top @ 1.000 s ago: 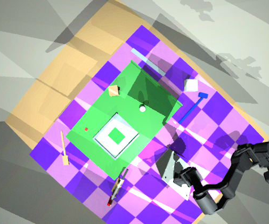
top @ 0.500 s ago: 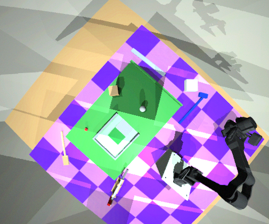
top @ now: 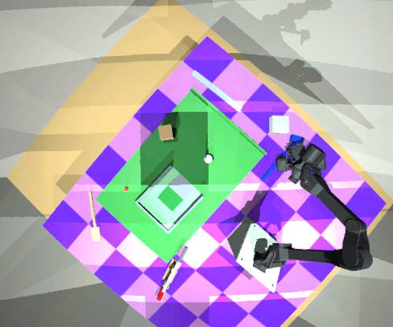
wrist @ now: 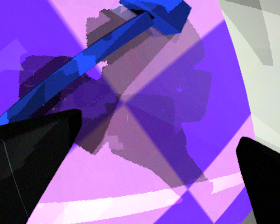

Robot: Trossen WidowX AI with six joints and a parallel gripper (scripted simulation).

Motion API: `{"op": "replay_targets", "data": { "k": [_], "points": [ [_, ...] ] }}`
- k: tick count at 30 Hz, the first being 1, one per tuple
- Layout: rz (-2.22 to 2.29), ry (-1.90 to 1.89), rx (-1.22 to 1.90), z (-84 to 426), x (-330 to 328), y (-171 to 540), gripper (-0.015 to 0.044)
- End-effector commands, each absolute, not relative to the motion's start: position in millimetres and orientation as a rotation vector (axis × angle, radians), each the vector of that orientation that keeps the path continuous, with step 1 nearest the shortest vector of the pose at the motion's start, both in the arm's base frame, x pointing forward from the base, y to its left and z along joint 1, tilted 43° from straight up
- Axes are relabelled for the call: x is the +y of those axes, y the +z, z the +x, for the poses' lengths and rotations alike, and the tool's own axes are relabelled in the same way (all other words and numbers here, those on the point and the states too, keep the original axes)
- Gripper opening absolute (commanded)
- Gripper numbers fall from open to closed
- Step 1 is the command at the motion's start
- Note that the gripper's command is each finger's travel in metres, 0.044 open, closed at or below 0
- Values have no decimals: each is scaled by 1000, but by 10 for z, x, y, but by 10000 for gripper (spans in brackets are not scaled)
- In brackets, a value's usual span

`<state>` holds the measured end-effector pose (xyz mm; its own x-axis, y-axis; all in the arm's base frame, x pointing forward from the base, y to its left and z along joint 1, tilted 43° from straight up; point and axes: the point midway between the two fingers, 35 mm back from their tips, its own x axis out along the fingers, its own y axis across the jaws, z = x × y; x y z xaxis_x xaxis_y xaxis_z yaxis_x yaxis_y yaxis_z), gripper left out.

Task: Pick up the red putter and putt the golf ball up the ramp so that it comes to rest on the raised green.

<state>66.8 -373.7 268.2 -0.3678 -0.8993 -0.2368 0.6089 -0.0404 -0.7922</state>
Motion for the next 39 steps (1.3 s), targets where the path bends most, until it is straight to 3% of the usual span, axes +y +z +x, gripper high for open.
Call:
{"op": "replay_targets", "data": {
  "k": [1, 11, 23, 31, 39],
  "points": [
    [-428, -1499, 1075, 1136, -3735, 2446, 440],
    [-576, -994, 1263, 2356, -3366, 1534, 440],
    [-842, -273, 1431, 3503, -2010, 277, 440],
    [-1037, 223, 1492, 3684, -804, -532, 440],
    [-1271, 719, 1562, 3273, 313, -1288, 440]
  ]
}}
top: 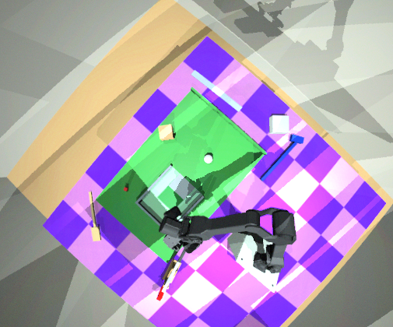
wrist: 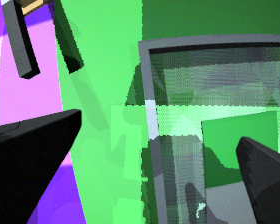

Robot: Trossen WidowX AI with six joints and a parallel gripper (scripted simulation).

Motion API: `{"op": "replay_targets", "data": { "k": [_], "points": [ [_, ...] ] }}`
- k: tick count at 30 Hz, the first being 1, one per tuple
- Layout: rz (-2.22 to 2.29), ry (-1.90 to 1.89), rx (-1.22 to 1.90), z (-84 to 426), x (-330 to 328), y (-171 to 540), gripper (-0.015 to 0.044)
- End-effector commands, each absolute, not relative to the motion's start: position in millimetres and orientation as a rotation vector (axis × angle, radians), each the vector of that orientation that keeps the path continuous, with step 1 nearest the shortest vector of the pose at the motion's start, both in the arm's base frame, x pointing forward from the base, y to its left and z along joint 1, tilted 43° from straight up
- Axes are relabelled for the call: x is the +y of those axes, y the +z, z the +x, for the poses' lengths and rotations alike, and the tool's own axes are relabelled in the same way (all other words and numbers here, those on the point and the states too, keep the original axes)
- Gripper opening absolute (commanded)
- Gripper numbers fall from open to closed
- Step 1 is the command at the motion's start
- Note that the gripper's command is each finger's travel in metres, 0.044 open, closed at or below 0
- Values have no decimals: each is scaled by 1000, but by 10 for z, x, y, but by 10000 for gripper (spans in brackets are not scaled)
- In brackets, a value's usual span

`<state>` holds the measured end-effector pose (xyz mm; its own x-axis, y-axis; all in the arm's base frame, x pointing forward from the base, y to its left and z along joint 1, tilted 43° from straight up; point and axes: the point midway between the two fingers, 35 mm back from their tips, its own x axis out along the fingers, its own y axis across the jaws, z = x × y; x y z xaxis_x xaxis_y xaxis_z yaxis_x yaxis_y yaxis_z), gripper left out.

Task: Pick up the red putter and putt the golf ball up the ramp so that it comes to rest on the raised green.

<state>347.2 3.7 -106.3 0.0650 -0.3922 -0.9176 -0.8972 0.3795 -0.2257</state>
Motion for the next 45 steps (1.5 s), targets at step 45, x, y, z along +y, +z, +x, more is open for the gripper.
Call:
{"op": "replay_targets", "data": {
  "k": [45],
  "points": [
    [-1517, 1106, 1643, 2487, 432, -2298, 440]
  ]
}}
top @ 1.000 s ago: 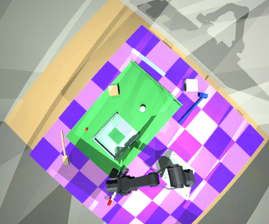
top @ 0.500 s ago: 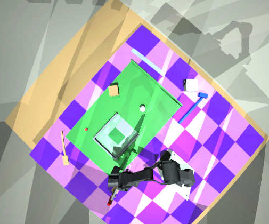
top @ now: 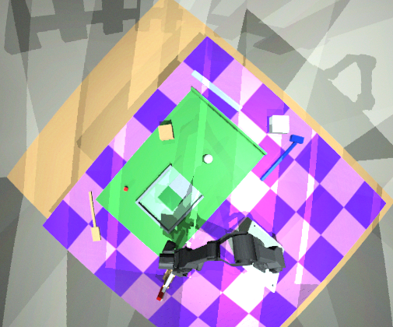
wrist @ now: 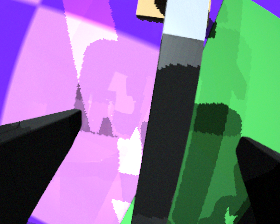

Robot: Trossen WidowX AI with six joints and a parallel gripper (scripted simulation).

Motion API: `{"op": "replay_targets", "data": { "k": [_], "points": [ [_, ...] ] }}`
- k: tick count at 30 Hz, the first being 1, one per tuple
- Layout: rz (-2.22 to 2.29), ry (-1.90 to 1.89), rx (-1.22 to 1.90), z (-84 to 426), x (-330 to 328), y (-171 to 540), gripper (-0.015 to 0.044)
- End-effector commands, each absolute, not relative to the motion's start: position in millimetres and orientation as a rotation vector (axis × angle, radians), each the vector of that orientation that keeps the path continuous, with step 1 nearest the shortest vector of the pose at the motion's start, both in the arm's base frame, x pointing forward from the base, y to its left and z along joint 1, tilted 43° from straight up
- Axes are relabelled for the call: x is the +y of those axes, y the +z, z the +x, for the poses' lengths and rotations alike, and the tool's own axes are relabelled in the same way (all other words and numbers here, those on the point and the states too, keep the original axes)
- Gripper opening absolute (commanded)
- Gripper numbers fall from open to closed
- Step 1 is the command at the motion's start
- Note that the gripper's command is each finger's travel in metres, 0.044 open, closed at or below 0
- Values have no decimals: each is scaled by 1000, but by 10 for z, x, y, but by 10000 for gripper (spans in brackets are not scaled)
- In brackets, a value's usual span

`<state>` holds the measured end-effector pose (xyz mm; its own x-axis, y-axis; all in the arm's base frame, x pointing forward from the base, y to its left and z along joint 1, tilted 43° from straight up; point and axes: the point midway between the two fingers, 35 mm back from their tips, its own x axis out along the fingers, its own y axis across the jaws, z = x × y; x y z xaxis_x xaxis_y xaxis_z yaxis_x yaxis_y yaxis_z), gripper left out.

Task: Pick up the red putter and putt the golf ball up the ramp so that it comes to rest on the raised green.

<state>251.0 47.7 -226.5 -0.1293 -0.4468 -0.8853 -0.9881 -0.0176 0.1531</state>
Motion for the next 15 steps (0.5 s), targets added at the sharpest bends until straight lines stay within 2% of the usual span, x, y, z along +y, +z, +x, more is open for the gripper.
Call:
{"op": "replay_targets", "data": {
  "k": [1, 3, 15],
  "points": [
    [-1517, 1106, 1643, 2486, 427, -2304, 440],
    [-1517, 1106, 1643, 2486, 425, -2306, 440],
    [-1512, 1105, 1638, 2500, 451, -2288, 125]
  ]
}}
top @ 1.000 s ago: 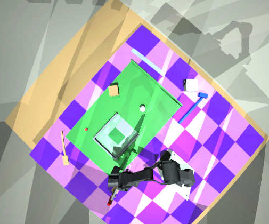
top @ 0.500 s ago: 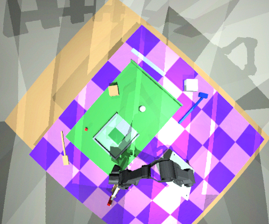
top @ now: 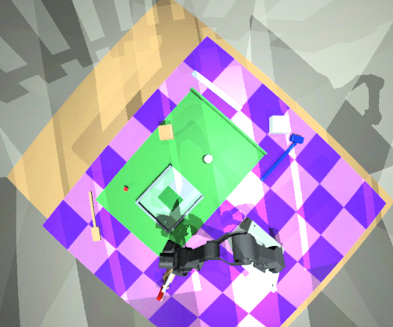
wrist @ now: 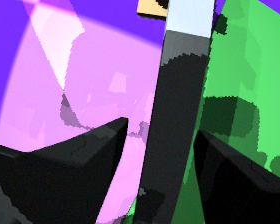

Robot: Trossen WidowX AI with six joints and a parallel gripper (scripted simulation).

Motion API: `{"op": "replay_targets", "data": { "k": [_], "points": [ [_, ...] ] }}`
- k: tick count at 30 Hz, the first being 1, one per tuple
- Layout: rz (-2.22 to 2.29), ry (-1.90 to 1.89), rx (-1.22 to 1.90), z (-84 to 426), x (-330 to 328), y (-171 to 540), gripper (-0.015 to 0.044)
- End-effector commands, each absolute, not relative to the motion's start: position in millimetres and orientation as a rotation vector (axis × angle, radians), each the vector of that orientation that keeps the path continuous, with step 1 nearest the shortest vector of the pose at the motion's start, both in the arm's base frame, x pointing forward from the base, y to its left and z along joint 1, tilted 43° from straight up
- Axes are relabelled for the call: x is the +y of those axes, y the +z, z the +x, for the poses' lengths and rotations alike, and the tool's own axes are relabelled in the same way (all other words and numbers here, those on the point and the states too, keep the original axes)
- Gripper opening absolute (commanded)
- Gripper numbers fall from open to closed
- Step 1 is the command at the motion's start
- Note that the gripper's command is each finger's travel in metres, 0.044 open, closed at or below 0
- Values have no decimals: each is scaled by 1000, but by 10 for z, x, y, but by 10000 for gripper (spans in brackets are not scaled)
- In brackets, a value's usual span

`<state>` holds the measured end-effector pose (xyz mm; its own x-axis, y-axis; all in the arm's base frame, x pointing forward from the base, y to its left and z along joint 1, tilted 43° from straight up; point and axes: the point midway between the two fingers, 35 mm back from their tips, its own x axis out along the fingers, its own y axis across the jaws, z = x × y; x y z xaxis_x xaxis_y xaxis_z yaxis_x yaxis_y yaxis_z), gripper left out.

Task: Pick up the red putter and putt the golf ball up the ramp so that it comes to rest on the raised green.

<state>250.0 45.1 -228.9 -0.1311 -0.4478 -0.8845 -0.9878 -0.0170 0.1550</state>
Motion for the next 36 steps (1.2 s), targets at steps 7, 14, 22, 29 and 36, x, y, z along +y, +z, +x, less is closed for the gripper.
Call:
{"op": "replay_targets", "data": {
  "k": [7, 14, 22, 29, 36],
  "points": [
    [-1512, 1105, 1638, 2500, 451, -2288, 39],
    [-1511, 1106, 1637, 2532, 540, -2202, 0],
    [-1510, 1108, 1633, 2613, 991, -1723, 0],
    [-1521, 1099, 1625, 2631, 1097, -1582, 0],
    [-1411, 958, 1661, 2756, 918, -1355, 0]
  ]
}}
